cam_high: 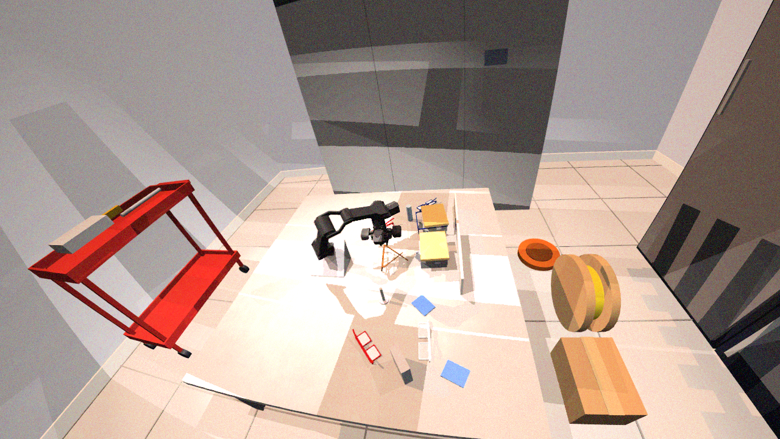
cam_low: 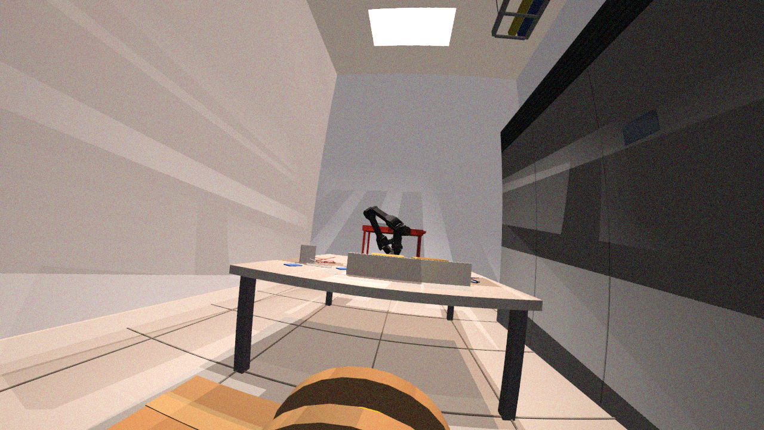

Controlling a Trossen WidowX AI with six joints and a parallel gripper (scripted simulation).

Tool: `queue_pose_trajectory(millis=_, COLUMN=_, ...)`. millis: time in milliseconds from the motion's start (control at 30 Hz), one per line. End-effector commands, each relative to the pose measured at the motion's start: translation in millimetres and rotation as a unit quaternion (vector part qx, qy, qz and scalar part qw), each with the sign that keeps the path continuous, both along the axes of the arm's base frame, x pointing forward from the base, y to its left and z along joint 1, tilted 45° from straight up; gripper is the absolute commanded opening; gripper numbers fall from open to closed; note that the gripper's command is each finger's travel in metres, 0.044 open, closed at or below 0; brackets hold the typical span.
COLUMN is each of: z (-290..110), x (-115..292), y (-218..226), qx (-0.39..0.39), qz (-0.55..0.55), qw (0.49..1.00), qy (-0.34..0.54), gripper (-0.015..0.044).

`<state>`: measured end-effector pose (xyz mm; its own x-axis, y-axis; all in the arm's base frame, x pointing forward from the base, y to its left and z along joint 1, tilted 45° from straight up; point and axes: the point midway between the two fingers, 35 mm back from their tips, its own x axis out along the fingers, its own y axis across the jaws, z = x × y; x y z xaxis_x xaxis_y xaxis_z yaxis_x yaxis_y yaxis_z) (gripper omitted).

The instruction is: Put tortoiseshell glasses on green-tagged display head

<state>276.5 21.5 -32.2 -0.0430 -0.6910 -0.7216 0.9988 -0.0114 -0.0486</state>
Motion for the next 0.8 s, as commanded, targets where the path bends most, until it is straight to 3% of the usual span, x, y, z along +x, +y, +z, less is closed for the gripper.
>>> queue_pose_trajectory(millis=0, z=-5.4, x=-3.6, y=-6.3, qx=-0.003, qz=0.001, qw=1.0, qy=0.006, gripper=0.012)
queue_pose_trajectory(millis=767, z=-31.8, x=-9.7, y=-33.0, qx=-0.005, qz=0.001, qw=1.0, qy=0.006, gripper=0.012)
